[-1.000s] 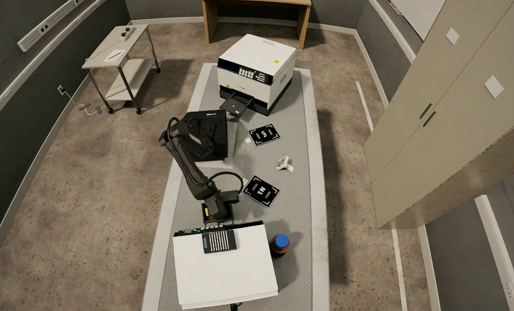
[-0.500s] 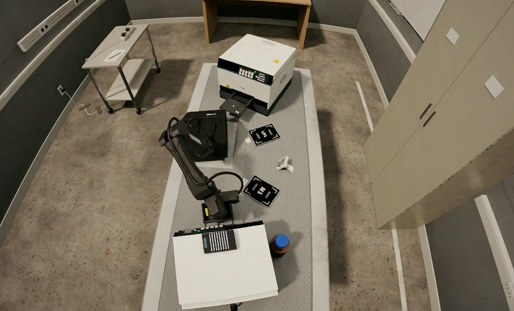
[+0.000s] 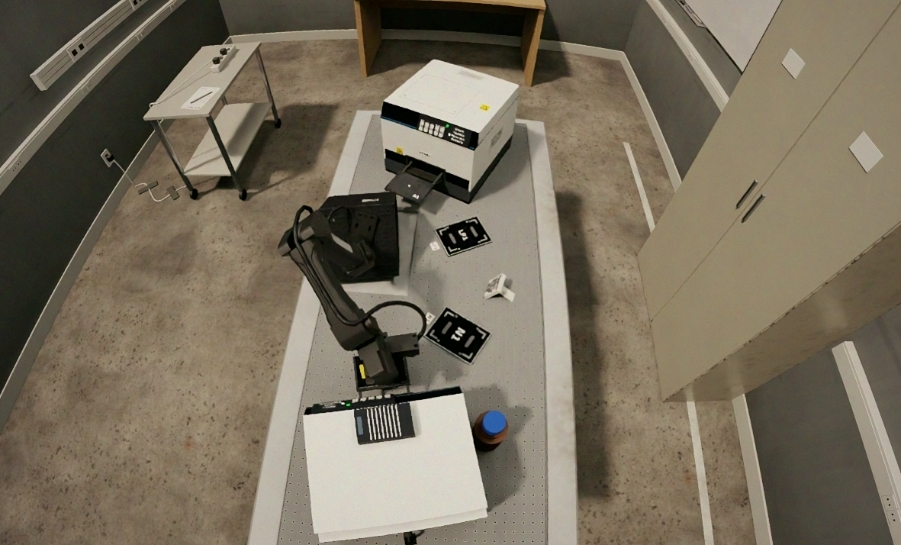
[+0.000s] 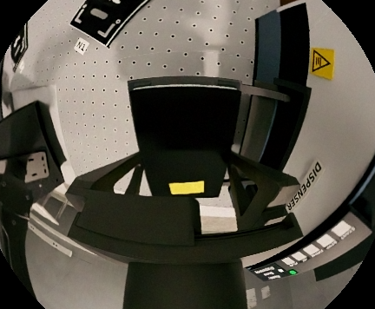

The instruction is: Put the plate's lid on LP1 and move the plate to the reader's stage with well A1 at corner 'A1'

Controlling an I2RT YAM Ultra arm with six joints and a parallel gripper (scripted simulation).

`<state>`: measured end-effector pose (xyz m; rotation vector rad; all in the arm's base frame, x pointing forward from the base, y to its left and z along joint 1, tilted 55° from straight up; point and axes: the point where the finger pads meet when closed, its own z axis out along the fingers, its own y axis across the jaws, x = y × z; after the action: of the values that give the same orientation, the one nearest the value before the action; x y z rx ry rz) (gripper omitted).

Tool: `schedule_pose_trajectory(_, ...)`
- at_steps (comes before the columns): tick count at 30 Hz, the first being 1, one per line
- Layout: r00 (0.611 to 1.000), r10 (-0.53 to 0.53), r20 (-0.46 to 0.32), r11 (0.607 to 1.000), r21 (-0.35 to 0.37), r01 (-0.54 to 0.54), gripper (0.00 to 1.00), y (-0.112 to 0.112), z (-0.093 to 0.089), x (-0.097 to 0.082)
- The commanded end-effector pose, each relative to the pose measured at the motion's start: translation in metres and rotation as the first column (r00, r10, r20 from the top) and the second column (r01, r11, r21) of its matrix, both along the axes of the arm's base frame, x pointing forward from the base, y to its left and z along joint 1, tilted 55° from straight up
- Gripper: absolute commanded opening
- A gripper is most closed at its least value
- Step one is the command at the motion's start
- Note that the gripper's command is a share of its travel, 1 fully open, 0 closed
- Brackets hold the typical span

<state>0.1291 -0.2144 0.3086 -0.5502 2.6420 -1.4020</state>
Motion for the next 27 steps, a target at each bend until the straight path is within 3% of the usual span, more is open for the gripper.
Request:
schedule_pose_trajectory(1, 1.000, 0.018, 0.001, 1.000, 0.014, -0.018, 0.85, 0.003, -0.002, 0.003)
schedule_pose_trajectory(17, 1.000, 0.005, 0.031, 1.000, -0.027, -0.004, 0.85, 0.008, 0.016, -0.004)
schedule_pose_trajectory(27, 0.999, 0.004, 0.034, 1.000, -0.028, -0.003, 0.85, 0.011, 0.017, -0.005)
